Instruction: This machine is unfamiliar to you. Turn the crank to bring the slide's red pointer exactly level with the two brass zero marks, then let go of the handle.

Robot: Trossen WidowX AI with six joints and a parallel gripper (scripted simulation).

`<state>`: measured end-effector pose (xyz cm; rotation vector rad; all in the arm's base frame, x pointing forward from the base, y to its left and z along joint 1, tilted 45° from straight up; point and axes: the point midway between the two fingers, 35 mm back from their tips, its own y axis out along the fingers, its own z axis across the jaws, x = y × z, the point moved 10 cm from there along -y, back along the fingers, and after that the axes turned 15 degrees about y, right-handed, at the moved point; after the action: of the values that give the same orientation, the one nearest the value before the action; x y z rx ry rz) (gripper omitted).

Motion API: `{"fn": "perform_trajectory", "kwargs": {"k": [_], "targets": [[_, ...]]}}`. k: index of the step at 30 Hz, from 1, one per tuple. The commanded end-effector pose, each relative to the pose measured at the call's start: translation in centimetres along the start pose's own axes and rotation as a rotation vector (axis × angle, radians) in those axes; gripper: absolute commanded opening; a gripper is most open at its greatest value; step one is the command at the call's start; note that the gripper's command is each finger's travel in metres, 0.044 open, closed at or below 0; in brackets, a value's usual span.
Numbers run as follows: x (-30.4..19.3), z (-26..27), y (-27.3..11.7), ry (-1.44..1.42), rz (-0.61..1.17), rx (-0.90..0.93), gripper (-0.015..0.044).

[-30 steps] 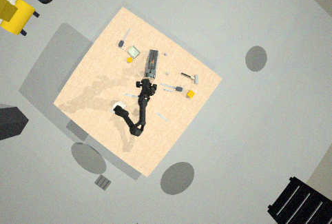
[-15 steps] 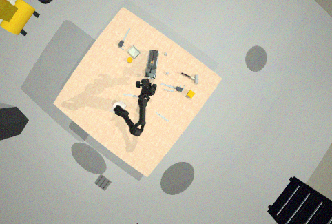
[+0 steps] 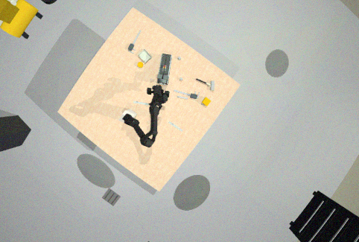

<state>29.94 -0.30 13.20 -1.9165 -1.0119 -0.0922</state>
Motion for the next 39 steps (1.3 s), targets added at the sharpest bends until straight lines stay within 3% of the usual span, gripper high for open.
{"fn": "perform_trajectory", "kwargs": {"k": [1, 39], "targets": [[-0.33, 0.55, 0.24, -0.005, 0.013, 0.021, 0.0], [-0.54, 0.72, 0.43, -0.005, 0.013, 0.022, 0.0]]}}
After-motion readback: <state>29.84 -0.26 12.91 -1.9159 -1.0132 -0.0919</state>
